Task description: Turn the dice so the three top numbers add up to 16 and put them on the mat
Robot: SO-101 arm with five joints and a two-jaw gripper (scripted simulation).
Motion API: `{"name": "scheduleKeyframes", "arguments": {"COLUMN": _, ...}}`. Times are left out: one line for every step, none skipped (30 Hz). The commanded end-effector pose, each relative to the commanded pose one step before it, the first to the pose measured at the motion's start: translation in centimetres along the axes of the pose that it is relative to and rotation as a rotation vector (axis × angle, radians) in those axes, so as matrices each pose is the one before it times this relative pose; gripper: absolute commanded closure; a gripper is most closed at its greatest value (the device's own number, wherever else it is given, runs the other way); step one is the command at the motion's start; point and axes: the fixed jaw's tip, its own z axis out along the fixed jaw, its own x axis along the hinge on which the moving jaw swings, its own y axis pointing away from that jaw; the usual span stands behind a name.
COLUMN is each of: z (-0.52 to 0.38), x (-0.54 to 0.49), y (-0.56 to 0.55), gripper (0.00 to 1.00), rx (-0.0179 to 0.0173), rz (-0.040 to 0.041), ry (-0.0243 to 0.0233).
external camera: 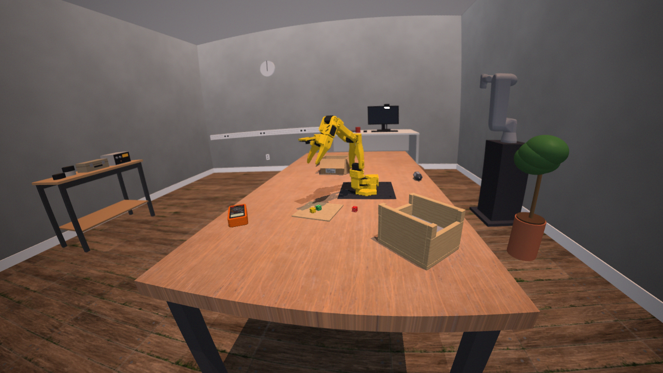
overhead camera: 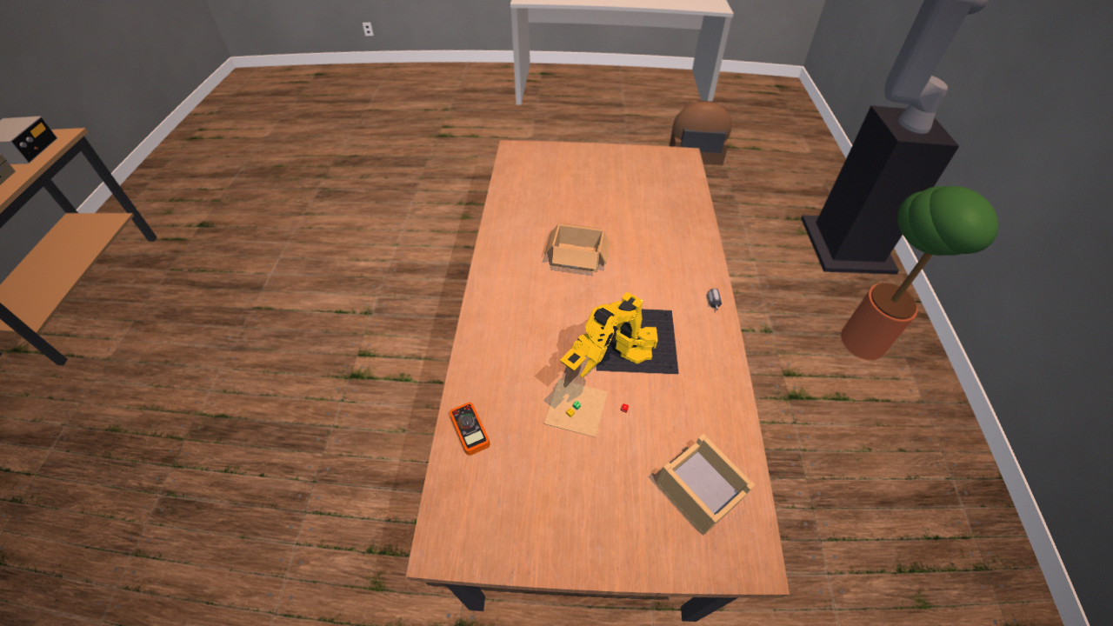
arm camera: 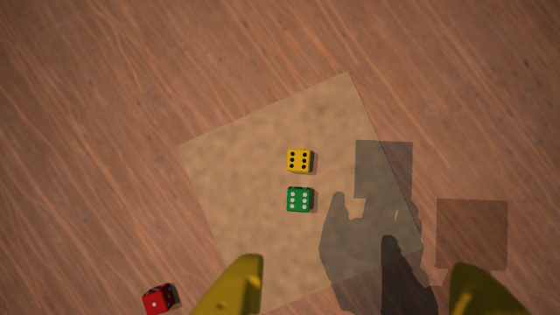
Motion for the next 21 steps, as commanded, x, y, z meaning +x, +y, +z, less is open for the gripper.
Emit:
{"name": "scheduleKeyframes", "arguments": {"z": -0.5648, "x": -0.067, "y": 0.176, "gripper": 0.75, "rx": -0.00559, "rz": 0.00195, "ry": -0.01706}}
{"name": "scheduleKeyframes", "arguments": {"z": 0.0000, "x": 0.000, "y": 0.000, "gripper": 0.75, "rx": 0.00000, "rz": 0.00000, "ry": 0.00000}}
{"name": "scheduleKeyframes", "arguments": {"z": 0.0000, "x": 0.000, "y": 0.000, "gripper": 0.75, "rx": 0.00000, "rz": 0.00000, "ry": 0.00000}}
{"name": "scheduleKeyframes", "arguments": {"z": 0.0000, "x": 0.001, "y": 0.000, "gripper": 0.75, "rx": -0.00001, "rz": -0.00009, "ry": 0.00003}}
{"name": "scheduleKeyframes", "arguments": {"z": 0.0000, "x": 0.003, "y": 0.004, "gripper": 0.75, "rx": -0.00006, "rz": -0.00057, "ry": 0.00010}}
{"name": "scheduleKeyframes", "arguments": {"z": 0.0000, "x": 0.009, "y": 0.011, "gripper": 0.75, "rx": -0.00022, "rz": -0.00151, "ry": 0.00029}}
{"name": "scheduleKeyframes", "arguments": {"z": 0.0000, "x": 0.017, "y": 0.020, "gripper": 0.75, "rx": -0.00039, "rz": -0.00286, "ry": 0.00051}}
{"name": "scheduleKeyframes", "arguments": {"z": 0.0000, "x": 0.026, "y": 0.031, "gripper": 0.75, "rx": -0.00064, "rz": -0.00452, "ry": 0.00083}}
{"name": "scheduleKeyframes", "arguments": {"z": 0.0007, "x": 0.038, "y": 0.046, "gripper": 0.75, "rx": -0.00093, "rz": -0.00653, "ry": 0.00121}}
{"name": "scheduleKeyframes", "arguments": {"z": 0.0002, "x": 0.051, "y": 0.061, "gripper": 0.75, "rx": -0.00125, "rz": -0.00876, "ry": 0.00156}}
{"name": "scheduleKeyframes", "arguments": {"z": 0.0005, "x": 0.065, "y": 0.078, "gripper": 0.75, "rx": -0.00161, "rz": -0.01124, "ry": 0.00203}}
{"name": "scheduleKeyframes", "arguments": {"z": 0.0009, "x": 0.079, "y": 0.098, "gripper": 0.75, "rx": -0.00202, "rz": -0.01388, "ry": 0.00245}}
{"name": "scheduleKeyframes", "arguments": {"z": 0.0009, "x": 0.094, "y": 0.118, "gripper": 0.75, "rx": -0.00244, "rz": -0.01667, "ry": 0.00295}}
{"name": "scheduleKeyframes", "arguments": {"z": 0.0012, "x": 0.109, "y": 0.139, "gripper": 0.75, "rx": -0.00288, "rz": -0.01959, "ry": 0.00340}}
{"name": "scheduleKeyframes", "arguments": {"z": 0.0019, "x": 0.124, "y": 0.161, "gripper": 0.75, "rx": -0.00336, "rz": -0.02257, "ry": 0.00387}}
{"name": "scheduleKeyframes", "arguments": {"z": 0.0029, "x": 0.138, "y": 0.184, "gripper": 0.75, "rx": -0.00387, "rz": -0.02559, "ry": 0.00432}}
{"name": "scheduleKeyframes", "arguments": {"z": 0.0032, "x": 0.151, "y": 0.207, "gripper": 0.75, "rx": -0.00441, "rz": -0.02860, "ry": 0.00475}}
{"name": "scheduleKeyframes", "arguments": {"z": 0.0054, "x": 0.119, "y": 0.229, "gripper": 0.75, "rx": -0.00475, "rz": -0.03162, "ry": 0.00241}}
{"name": "scheduleKeyframes", "arguments": {"z": 0.0000, "x": 0.000, "y": 0.000, "gripper": 0.75, "rx": 0.00000, "rz": 0.00000, "ry": 0.00000}}
{"name": "scheduleKeyframes", "arguments": {"z": 0.0000, "x": 0.000, "y": 0.000, "gripper": 0.75, "rx": 0.00000, "rz": 0.00000, "ry": 0.00000}}
{"name": "scheduleKeyframes", "arguments": {"z": 0.0062, "x": 0.100, "y": 0.250, "gripper": 0.75, "rx": -0.00514, "rz": -0.03459, "ry": 0.00097}}
